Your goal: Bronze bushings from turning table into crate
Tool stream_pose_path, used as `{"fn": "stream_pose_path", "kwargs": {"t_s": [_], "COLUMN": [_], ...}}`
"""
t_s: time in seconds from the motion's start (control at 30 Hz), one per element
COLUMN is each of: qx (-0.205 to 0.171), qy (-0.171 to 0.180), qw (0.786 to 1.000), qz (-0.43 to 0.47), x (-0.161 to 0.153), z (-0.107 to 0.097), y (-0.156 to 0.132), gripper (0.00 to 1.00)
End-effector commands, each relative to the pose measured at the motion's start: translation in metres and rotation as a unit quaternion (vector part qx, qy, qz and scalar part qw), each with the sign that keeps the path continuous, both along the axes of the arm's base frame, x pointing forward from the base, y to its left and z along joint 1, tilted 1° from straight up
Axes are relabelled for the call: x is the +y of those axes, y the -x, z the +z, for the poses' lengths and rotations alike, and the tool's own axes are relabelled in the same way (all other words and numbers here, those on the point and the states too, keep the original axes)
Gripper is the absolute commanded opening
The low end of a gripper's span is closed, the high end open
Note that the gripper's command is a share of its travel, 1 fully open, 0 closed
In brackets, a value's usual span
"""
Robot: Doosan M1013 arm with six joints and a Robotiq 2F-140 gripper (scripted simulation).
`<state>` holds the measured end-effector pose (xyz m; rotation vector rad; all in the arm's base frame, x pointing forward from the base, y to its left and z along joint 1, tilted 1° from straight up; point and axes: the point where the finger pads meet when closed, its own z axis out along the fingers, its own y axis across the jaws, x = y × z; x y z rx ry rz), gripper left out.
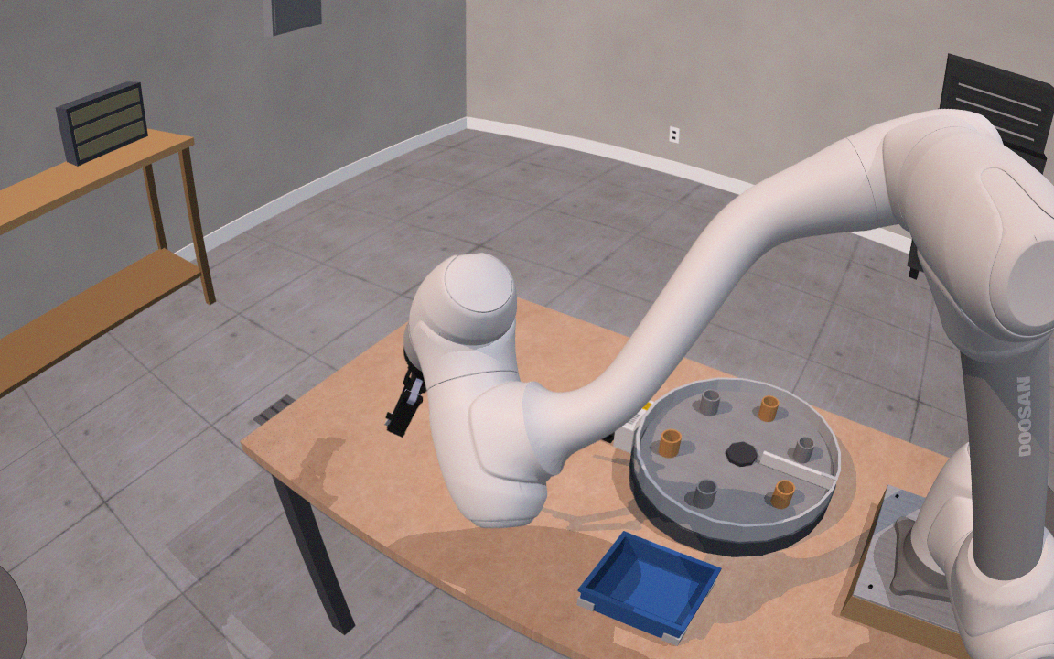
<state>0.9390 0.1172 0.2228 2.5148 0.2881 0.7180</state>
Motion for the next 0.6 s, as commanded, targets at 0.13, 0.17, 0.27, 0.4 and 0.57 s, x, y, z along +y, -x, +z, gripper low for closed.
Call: {"fn": "stream_pose_path", "kwargs": {"t_s": [0.13, 0.17, 0.27, 0.4, 0.57], "qx": [-0.008, -0.009, -0.012, -0.017, -0.026], "qy": [-0.055, -0.062, -0.076, -0.103, -0.137], "qw": [0.993, 0.991, 0.986, 0.974, 0.952], "qz": [-0.104, -0.118, -0.145, -0.201, -0.273], "x": [-0.077, -0.086, -0.105, -0.141, -0.183], "z": [0.002, 0.002, 0.002, 0.002, 0.001], "y": [0.042, 0.048, 0.061, 0.088, 0.126], "gripper": [1.0, 1.0, 1.0, 1.0, 1.0]}}
